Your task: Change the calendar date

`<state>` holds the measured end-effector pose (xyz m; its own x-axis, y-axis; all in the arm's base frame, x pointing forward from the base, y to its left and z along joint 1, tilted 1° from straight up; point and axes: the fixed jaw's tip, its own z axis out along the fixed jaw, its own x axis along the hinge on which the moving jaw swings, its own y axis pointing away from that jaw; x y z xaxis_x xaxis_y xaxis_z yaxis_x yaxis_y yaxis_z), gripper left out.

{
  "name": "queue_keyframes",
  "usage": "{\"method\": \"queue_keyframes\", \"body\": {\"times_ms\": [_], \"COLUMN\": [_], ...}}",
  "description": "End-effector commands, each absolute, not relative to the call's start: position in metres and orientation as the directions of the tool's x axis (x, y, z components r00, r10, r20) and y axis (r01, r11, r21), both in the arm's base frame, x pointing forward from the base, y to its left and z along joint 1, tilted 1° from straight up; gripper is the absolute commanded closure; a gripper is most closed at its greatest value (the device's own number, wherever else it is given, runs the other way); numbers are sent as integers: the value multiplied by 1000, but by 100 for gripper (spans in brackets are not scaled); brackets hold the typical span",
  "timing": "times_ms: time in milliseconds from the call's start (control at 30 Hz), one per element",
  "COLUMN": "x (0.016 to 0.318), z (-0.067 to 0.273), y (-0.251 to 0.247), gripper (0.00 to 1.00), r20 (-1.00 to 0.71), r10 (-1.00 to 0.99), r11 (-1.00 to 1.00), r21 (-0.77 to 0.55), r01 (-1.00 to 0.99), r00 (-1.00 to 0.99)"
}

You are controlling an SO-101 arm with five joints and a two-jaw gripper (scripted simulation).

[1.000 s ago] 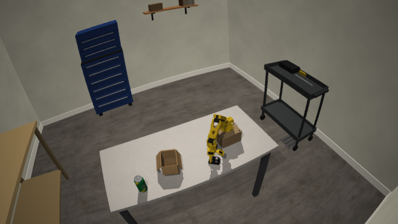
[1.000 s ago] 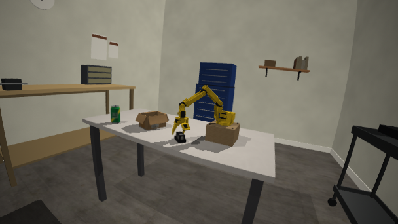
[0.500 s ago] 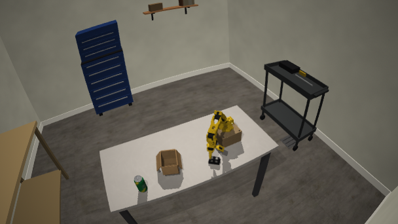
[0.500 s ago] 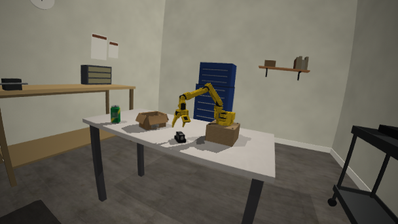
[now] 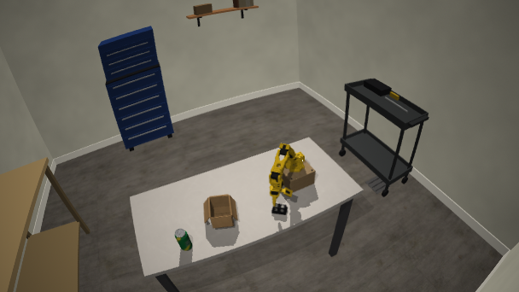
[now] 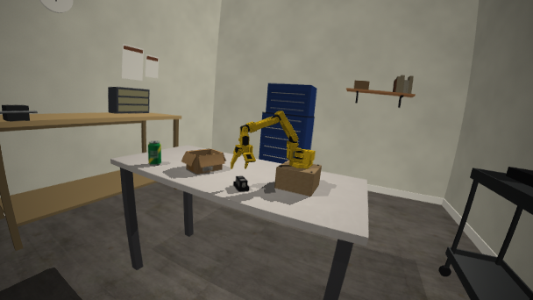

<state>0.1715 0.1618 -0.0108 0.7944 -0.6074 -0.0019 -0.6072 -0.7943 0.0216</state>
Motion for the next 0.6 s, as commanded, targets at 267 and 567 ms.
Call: {"method": "queue_keyframes", "body": {"times_ms": [267,567], "x": [175,176], "z": [-5,-3], "y": [162,160], "gripper": [64,64], "r20": [0,0], "r10": [-606,-634], "r11": [-795,-773], "r21": [1,1], "r01": [-606,-634], "r00": [795,773]}}
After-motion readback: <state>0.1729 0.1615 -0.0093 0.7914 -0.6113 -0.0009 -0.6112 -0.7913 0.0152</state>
